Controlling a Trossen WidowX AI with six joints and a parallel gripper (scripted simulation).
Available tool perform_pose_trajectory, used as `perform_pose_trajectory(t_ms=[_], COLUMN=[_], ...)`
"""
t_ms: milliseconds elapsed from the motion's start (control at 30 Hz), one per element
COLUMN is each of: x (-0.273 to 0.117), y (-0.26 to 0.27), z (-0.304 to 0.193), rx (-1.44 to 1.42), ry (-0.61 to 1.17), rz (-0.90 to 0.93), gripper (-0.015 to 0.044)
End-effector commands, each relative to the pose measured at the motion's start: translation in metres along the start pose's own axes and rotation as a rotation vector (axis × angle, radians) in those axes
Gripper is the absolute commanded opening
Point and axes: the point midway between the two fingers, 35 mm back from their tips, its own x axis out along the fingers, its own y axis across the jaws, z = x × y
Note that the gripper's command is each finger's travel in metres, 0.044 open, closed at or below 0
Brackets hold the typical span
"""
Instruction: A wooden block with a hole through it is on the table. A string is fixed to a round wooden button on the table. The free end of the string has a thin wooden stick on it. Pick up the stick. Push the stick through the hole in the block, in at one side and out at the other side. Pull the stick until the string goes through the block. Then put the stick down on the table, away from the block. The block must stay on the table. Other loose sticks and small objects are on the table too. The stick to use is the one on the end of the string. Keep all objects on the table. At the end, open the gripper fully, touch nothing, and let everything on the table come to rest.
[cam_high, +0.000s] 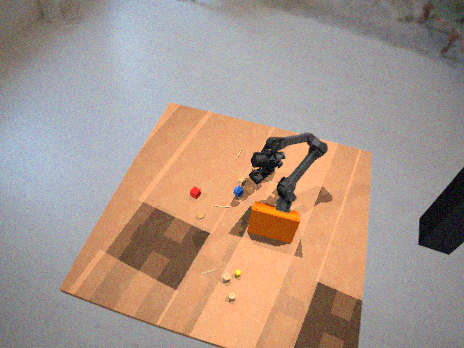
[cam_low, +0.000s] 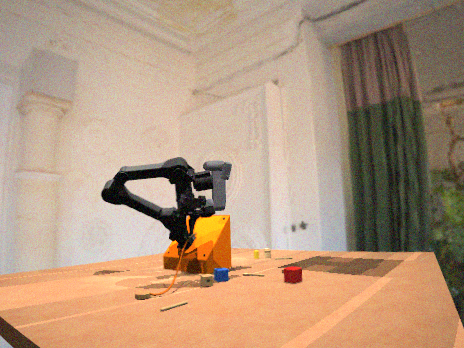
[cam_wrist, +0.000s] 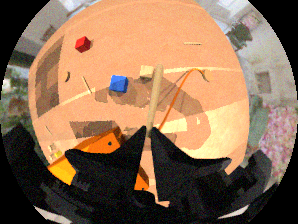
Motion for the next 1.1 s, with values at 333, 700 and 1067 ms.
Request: perform_pose_trajectory(t_ms=[333, 700, 1067], x=[0.012, 0.021, 0.031], y=[0.001, 0.000, -0.002], z=[0.001, 0.002, 0.005], rx=[0.000, 0.004, 0.009], ry=[0.062, 0.103, 0.139], rz=[-0.006, -0.011, -0.014], gripper=[0.0000, 0.0000, 0.0000])
